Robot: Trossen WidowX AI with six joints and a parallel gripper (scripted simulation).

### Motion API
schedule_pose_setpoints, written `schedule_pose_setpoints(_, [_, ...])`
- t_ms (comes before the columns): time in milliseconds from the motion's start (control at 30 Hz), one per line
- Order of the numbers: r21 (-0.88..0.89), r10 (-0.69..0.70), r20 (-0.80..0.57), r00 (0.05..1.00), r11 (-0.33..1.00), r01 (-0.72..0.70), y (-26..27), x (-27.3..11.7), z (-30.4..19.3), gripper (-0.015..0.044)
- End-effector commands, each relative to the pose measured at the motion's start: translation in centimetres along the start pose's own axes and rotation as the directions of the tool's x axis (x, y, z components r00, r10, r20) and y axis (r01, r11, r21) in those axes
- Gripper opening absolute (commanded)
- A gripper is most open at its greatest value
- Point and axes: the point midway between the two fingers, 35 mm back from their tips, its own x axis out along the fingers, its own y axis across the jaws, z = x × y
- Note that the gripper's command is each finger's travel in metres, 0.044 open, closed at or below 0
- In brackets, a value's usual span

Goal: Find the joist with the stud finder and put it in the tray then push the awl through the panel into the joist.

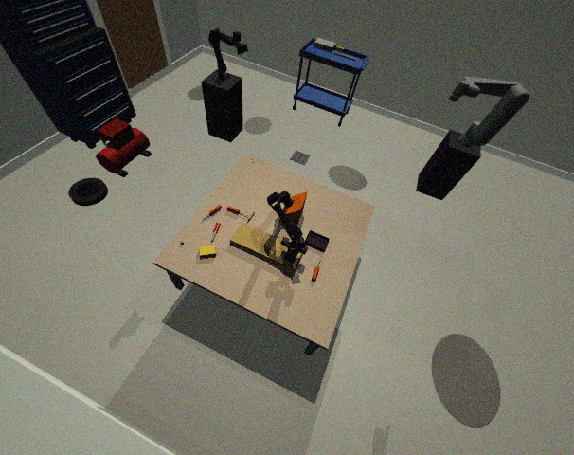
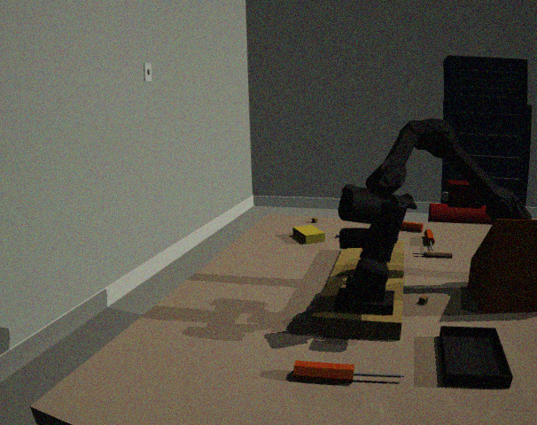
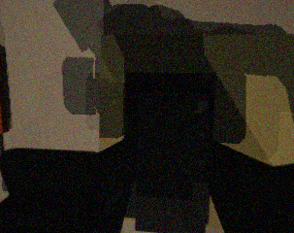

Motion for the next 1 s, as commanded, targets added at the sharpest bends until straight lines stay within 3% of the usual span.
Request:
schedule_pose_setpoints(0, [0.003, 0.003, -0.003, 1.0, 1.0, -0.003, -0.6, 0.1, 0.0, 0.0])
schedule_pose_setpoints(967, [0.001, -0.001, -0.003, 1.0, 1.0, 0.001, -7.6, 0.2, -0.1, 0.0])
